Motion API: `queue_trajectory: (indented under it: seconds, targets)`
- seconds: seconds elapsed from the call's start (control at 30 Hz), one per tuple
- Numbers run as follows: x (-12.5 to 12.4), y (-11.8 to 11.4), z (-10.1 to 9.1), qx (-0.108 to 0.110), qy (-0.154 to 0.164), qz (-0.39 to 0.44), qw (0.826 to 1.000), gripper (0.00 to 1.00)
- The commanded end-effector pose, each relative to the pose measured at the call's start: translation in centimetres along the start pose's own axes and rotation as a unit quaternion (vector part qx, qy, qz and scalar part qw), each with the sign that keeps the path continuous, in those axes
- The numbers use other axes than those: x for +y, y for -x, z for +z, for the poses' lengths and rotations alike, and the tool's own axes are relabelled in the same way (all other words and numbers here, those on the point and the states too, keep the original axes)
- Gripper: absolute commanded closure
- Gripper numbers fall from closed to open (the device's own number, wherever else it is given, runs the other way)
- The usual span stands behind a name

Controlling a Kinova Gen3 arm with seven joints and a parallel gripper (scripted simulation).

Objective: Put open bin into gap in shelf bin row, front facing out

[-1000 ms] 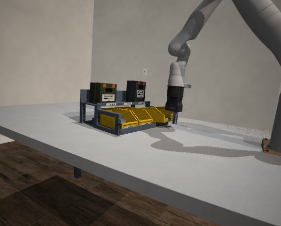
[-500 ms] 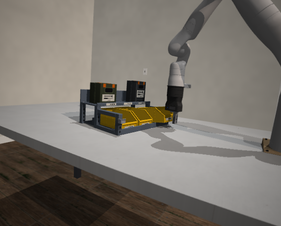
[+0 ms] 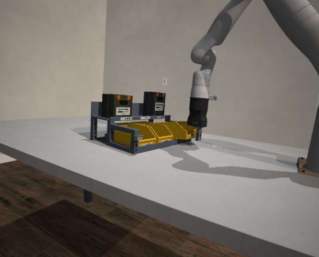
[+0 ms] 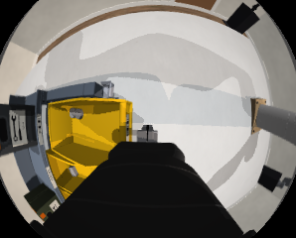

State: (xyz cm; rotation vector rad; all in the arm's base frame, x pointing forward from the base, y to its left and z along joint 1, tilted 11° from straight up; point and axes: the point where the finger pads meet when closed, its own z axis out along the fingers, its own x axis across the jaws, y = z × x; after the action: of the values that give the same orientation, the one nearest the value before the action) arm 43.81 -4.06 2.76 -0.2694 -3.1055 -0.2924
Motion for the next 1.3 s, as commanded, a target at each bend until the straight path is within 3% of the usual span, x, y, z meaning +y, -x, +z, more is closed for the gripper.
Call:
queue_trajectory:
  seconds: [0.0,1.27]
  targets:
    - [0.0,0.06,-0.08,-0.001,0.0,0.0,1.0,1.0]
    - [0.0,0.51,-0.1,-0.001,0.0,0.0,1.0,1.0]
